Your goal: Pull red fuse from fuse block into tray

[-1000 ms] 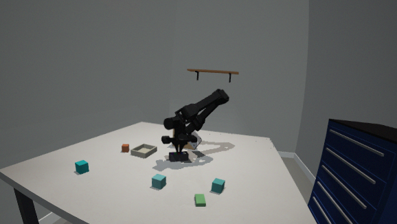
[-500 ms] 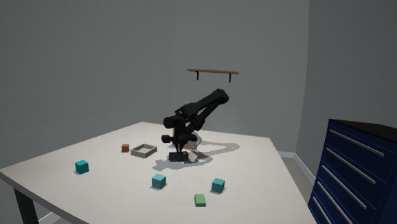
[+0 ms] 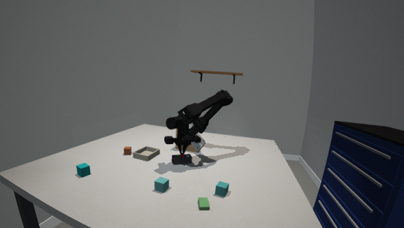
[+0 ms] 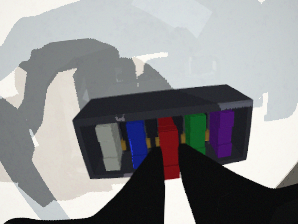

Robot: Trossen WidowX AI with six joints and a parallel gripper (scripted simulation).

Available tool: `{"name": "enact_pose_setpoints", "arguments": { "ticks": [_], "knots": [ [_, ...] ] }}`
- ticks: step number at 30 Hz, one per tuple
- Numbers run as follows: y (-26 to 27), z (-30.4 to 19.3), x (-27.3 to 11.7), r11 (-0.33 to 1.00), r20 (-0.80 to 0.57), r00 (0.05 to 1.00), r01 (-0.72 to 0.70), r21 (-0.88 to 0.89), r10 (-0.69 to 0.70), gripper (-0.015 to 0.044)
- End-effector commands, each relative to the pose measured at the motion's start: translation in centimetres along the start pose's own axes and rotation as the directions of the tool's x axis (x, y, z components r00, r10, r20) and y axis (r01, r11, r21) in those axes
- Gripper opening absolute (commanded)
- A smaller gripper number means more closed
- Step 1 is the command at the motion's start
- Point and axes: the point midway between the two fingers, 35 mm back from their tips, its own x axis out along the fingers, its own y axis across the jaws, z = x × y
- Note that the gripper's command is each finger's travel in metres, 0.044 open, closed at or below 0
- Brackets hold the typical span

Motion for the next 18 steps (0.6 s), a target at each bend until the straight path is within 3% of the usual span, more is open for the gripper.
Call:
{"name": "enact_pose_setpoints", "arguments": {
  "ticks": [1, 18],
  "knots": [
    [-0.13, 0.10, -0.42, 1.000, 0.003, 1.000, 0.005, -0.002, -0.005, 0.0000],
    [-0.13, 0.08, -1.26, 1.000, 0.003, 1.000, 0.005, -0.001, -0.005, 0.0000]
  ]
}}
